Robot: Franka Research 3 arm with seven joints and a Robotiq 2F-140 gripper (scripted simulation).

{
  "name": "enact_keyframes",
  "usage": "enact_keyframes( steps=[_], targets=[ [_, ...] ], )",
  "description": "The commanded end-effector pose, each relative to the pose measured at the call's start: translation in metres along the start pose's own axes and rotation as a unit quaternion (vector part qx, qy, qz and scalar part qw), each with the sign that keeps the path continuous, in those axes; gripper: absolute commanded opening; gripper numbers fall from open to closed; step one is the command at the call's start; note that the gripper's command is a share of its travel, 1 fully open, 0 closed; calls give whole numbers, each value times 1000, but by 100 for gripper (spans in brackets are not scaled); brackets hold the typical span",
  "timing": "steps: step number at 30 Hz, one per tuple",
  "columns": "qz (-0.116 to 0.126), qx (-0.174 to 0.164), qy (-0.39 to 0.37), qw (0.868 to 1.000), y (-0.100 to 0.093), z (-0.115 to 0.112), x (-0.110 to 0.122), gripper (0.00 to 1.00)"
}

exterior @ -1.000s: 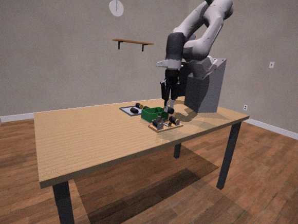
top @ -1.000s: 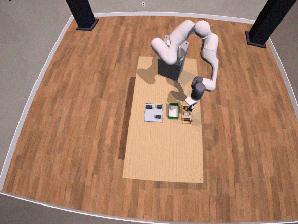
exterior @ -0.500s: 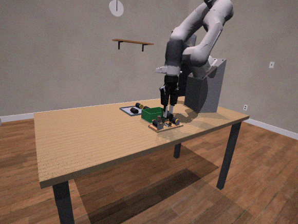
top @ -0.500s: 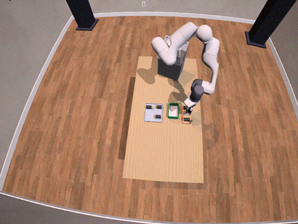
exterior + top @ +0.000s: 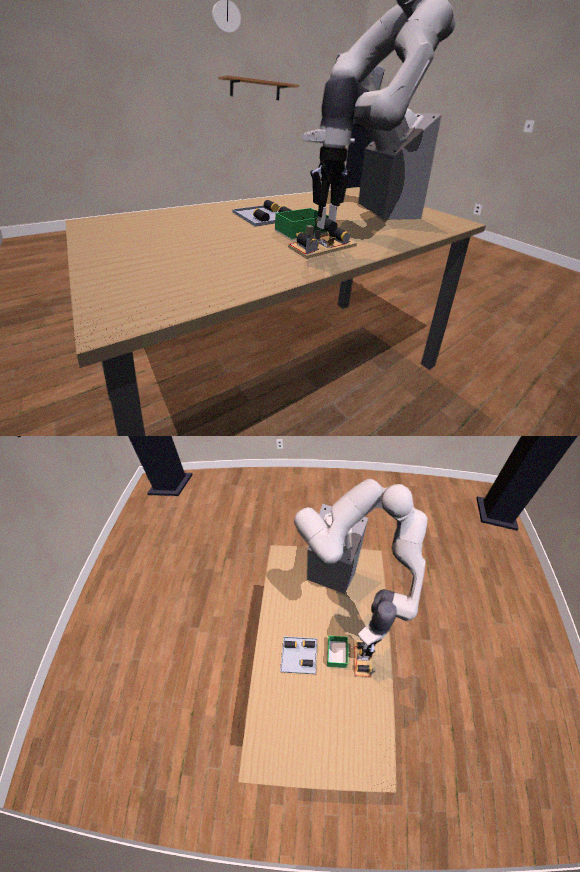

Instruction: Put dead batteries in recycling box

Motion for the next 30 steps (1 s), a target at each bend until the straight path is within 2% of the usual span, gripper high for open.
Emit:
enact_keyframes(
  steps=[1, 10, 18, 30],
  targets=[
    [2, -1, -5, 1000, 0, -1, -1, 16],
    [2, -1, -7, 1000, 0, -1, -1, 16],
    [2, -1, -50, 999, 0, -1, -1, 16],
    [2, -1, -52, 999, 0, -1, -1, 16]
  ],
)
Point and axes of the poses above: the point where the finger pads meet when closed, its own y axis out along the fingers, its own x axis across the jaws, z = x × y, the point moved 9 cm from there along -y, back along the fingers, and after that the axes turned 9 degrees about y, right-handed, at the moved point
